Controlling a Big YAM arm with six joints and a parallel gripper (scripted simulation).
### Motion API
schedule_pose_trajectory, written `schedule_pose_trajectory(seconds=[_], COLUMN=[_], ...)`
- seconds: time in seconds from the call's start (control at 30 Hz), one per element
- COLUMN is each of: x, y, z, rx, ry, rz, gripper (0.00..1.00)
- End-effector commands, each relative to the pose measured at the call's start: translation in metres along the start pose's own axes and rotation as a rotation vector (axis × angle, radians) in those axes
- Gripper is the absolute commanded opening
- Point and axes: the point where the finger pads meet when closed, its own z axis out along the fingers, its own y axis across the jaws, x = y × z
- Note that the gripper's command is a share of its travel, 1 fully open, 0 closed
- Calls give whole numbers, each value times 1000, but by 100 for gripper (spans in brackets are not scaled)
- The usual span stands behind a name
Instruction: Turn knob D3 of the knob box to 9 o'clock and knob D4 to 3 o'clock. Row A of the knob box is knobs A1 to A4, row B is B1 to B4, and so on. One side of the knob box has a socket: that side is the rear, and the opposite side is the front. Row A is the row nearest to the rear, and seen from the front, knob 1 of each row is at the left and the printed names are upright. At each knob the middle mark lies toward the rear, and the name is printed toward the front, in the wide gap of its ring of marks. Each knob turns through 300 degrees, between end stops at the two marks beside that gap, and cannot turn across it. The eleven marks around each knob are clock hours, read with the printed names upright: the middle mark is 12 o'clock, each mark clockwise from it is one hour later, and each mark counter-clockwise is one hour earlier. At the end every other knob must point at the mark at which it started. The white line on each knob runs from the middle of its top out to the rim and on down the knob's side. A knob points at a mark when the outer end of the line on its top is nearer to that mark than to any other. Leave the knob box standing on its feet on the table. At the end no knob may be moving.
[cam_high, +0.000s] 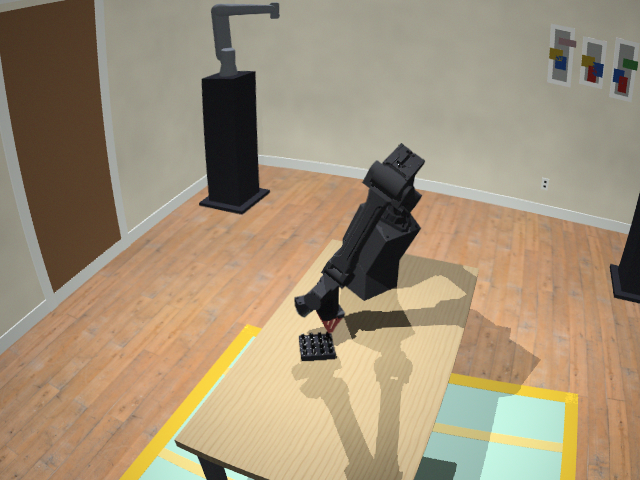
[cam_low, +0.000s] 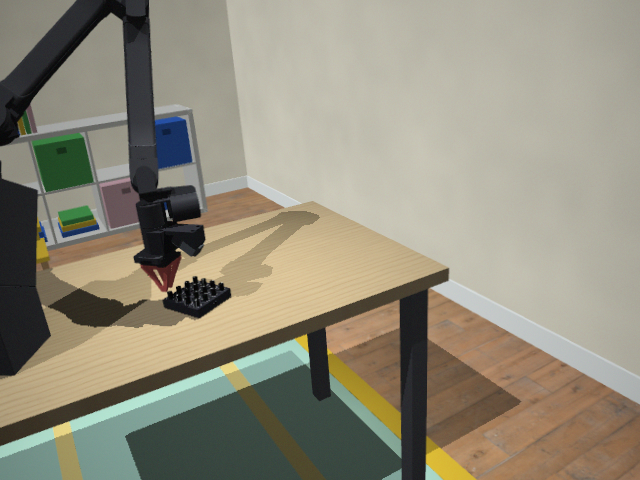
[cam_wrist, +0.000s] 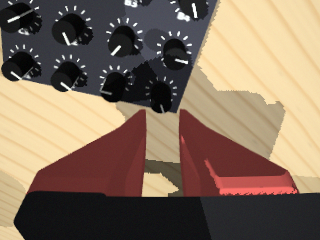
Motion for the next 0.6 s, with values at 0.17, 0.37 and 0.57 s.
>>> schedule_pose_trajectory(seconds=[0.17, 0.37, 0.57], x=[-4, -3, -3], y=[6, 5, 3], z=[-3, 0, 7], rx=[-3, -2, -3], ry=[-10, -7, -8], rz=[4, 5, 2], gripper=[19, 19, 19])
